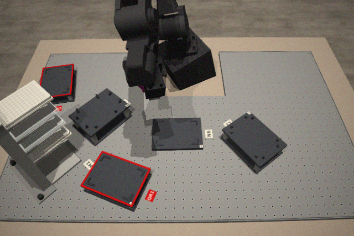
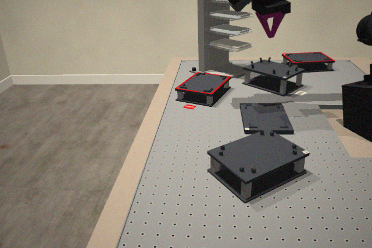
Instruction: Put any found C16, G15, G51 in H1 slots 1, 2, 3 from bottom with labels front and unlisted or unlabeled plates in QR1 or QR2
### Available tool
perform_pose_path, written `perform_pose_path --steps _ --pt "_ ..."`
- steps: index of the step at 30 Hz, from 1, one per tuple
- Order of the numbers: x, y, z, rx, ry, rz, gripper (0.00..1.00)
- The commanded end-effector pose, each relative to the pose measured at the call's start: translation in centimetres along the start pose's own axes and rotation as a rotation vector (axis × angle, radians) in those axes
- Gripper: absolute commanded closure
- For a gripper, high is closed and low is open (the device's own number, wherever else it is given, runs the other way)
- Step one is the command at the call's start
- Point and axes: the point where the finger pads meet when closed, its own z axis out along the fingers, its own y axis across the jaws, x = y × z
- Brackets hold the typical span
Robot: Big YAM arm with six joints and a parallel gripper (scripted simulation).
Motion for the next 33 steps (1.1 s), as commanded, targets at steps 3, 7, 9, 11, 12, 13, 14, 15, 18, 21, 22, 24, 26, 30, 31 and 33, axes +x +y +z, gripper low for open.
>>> perform_pose_path --steps 3,7,9,11,12,13,14,15,18,21,22,24,26,30,31,33 --pt "-2.3 0.8 -2.3 -0.001 -0.094 0.1 1.0" --pt "-2.2 2.5 -1.7 -0.027 -0.094 0.136 1.0" --pt "-3.2 2.5 -3.0 -0.025 -0.098 0.138 1.0" --pt "-3.2 2.5 -3.0 -0.025 -0.098 0.138 1.0" --pt "-3.1 3.0 -2.7 -0.035 -0.121 0.164 1.0" --pt "-2.7 3.7 -2.2 -0.048 -0.116 0.18 1.0" --pt "-3.1 3.8 -2.6 -0.048 -0.124 0.183 1.0" --pt "-3.4 4.0 -2.9 -0.048 -0.107 0.177 1.0" --pt "-4.5 4.6 -3.7 -0.06 -0.141 0.208 1.0" --pt "-4.9 5.3 -4.4 -0.07 -0.153 0.23 1.0" --pt "-4.6 5.9 -4.1 -0.086 -0.169 0.254 1.0" --pt "-4.7 6.6 -4.2 -0.099 -0.173 0.273 1.0" --pt "-5.4 6.9 -4.9 -0.096 -0.154 0.268 1.0" --pt "-5.2 7.8 -4.8 -0.122 -0.188 0.307 1.0" --pt "-5.2 8.1 -4.9 -0.128 -0.189 0.316 1.0" --pt "-5.5 7.8 -6.6 -0.127 -0.197 0.319 1.0"
